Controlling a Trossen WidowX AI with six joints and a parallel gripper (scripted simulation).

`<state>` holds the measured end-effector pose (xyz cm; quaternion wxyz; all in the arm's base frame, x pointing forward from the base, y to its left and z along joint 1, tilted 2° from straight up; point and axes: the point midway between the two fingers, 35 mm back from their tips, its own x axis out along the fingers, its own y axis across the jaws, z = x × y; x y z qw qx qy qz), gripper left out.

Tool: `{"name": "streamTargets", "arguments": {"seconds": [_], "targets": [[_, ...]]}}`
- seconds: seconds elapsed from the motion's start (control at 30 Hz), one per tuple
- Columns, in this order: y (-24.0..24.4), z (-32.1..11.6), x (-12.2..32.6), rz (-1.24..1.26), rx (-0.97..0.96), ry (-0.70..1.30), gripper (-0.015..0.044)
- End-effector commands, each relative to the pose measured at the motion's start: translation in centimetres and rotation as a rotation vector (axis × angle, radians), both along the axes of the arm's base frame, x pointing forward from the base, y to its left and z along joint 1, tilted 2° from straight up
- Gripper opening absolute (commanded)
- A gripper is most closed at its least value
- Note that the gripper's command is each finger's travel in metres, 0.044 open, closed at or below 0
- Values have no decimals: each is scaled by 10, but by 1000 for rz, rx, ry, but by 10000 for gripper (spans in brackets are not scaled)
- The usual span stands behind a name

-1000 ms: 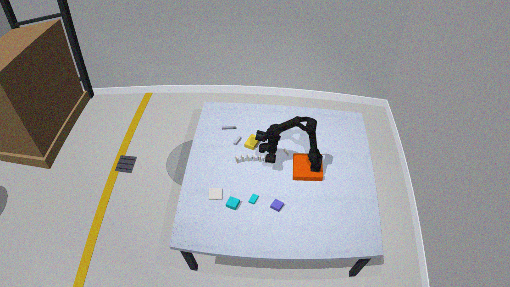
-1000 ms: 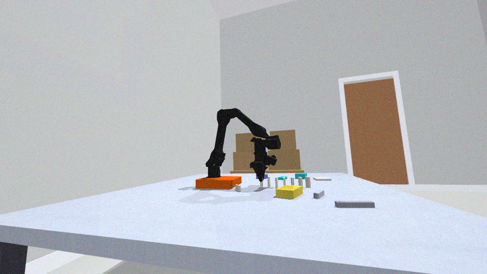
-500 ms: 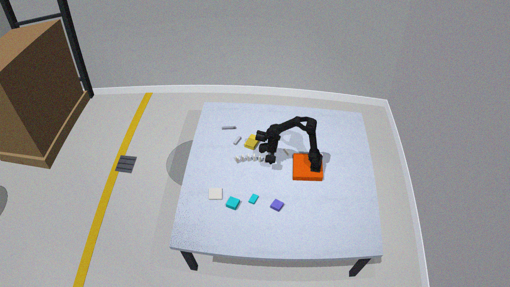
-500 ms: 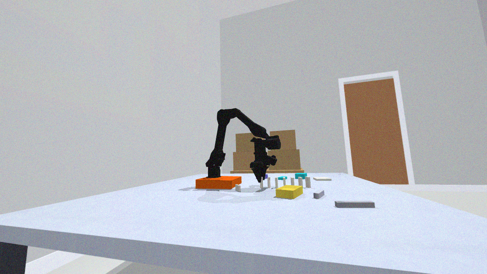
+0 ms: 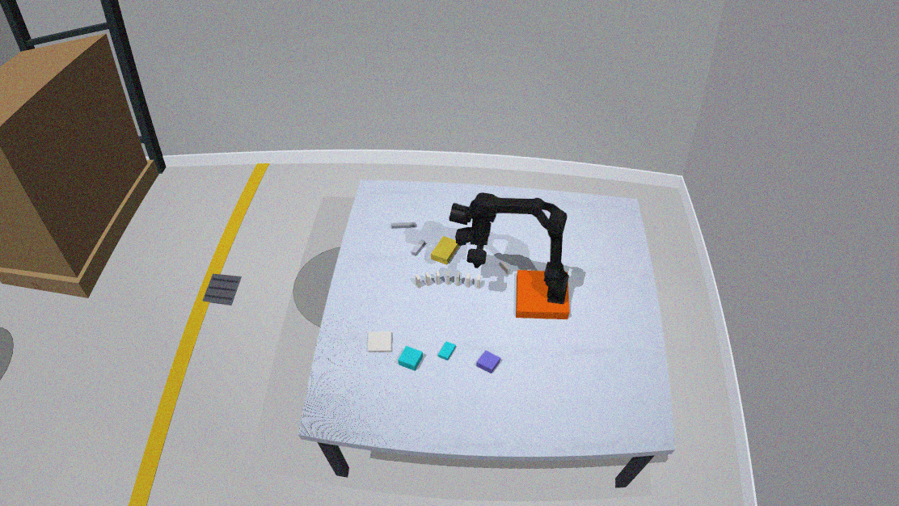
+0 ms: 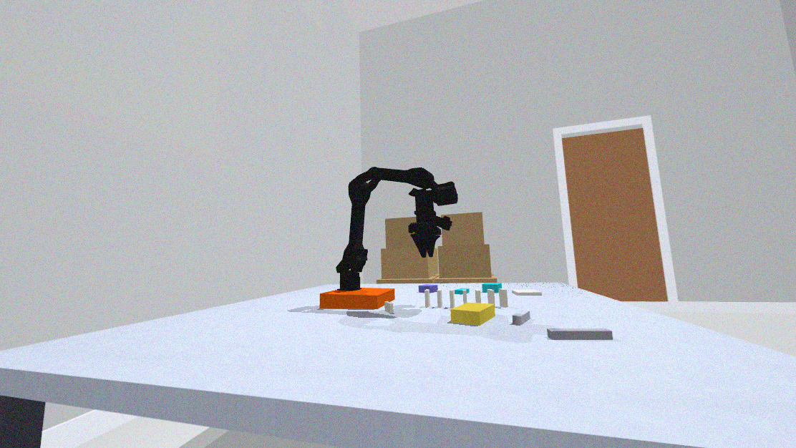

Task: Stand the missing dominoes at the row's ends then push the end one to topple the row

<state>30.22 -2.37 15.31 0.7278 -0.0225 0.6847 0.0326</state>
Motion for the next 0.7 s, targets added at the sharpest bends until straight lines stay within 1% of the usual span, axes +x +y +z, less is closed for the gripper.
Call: {"name": "streamTargets", "arguments": {"seconds": [0.0,0.1,0.23,0.4,0.47,0.67], "targets": [[0,12,-6,5,1,9,440],[-9,7,-8,-52,3,10,440],[-59,-24,-28,-388,14,16,440],[-112,-62,-69,-812,29,23,440],[-117,-68,-75,-869,31,23,440],[-117,-68,-75,-869,31,23,440]]}}
